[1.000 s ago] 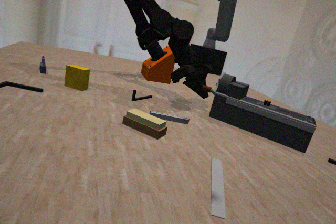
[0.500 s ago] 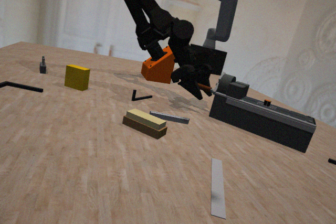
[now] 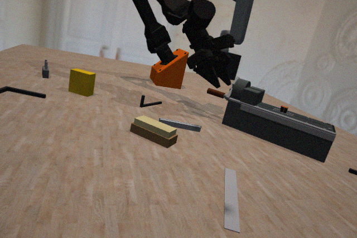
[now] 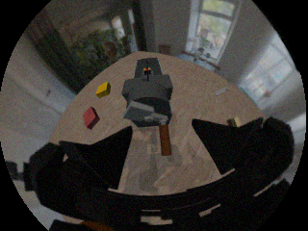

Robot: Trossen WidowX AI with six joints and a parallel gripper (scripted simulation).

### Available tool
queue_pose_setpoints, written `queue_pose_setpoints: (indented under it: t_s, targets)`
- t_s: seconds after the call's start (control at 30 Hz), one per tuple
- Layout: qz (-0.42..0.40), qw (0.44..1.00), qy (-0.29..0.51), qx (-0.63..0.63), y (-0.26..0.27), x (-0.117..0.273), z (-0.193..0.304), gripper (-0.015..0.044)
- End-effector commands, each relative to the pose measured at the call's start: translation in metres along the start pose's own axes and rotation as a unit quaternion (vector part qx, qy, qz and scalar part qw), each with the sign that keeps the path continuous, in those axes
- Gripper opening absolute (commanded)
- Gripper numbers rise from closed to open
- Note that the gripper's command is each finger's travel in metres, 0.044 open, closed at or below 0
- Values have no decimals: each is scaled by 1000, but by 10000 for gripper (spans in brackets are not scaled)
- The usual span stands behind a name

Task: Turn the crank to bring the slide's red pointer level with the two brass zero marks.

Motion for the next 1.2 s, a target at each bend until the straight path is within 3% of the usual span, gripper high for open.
queue_pose_setpoints:
  t_s: [0.0,0.37,1.17]
  targets:
    - [2,1000,-2,-2,-2,16,-21,440]
    - [-2,1000,-2,1,5,72,-71,440]
    - [115,990,32,-76,36,-10,-164,440]
Point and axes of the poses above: the point midway between the two fingers, 35 mm back from their tips, its own x axis back along the fingers, its own y axis across the jaws, z = x × y, the point moved 5 cm from there along x, back along the fingers, and after that the axes turned 2 degrees about -x, right-handed, at the moved point
